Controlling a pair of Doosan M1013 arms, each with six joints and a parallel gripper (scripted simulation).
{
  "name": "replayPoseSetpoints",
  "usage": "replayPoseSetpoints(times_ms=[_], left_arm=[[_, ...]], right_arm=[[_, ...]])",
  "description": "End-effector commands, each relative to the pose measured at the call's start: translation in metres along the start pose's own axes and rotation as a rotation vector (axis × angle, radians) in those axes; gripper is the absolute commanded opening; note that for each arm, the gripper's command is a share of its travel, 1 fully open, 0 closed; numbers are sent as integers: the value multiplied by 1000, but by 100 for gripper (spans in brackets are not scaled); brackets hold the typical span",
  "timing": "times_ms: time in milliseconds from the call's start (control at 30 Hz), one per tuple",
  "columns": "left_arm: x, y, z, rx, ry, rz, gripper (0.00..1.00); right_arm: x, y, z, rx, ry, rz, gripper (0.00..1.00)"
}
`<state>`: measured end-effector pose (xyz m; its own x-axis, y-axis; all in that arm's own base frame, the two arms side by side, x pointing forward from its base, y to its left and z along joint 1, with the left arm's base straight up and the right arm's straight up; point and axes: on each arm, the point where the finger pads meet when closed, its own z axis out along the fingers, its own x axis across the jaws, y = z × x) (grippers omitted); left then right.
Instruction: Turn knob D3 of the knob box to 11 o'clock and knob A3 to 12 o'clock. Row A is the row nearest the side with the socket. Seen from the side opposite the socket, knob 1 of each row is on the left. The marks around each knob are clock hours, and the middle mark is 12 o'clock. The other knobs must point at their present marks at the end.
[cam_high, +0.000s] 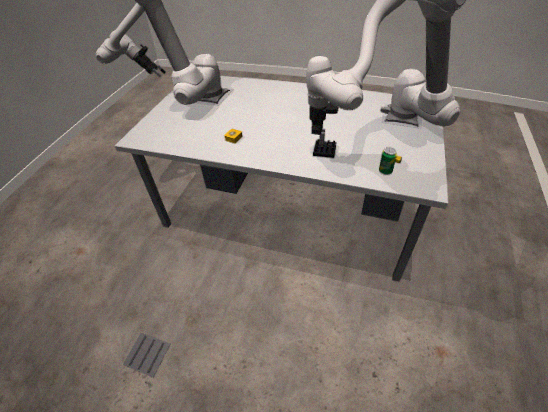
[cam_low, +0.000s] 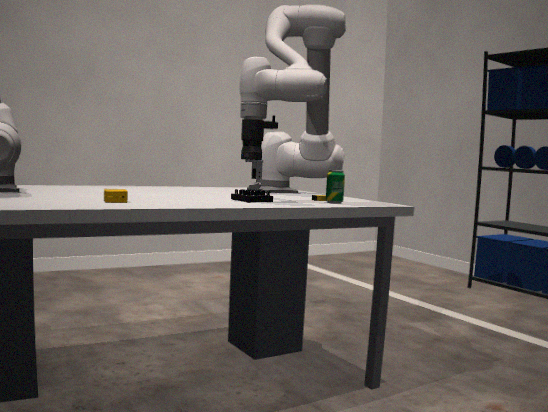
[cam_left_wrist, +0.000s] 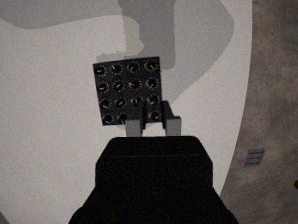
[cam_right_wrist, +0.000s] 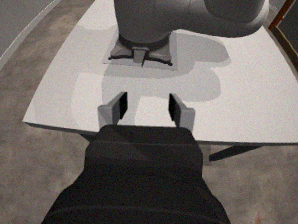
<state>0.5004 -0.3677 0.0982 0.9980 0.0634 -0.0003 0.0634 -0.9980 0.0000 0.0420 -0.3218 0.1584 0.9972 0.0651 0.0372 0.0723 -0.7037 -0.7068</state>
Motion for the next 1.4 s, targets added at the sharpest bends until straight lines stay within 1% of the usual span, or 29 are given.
replayPoseSetpoints(times_ms=[0,900,1367], left_arm=[[0,0,0,-1,1,0,46],[0,1,30,-1,1,0,46],[0,1,36,-1,1,0,46]], right_arm=[[0,0,0,-1,0,0,100],[0,0,0,-1,0,0,100],[0,0,0,-1,0,0,100]])
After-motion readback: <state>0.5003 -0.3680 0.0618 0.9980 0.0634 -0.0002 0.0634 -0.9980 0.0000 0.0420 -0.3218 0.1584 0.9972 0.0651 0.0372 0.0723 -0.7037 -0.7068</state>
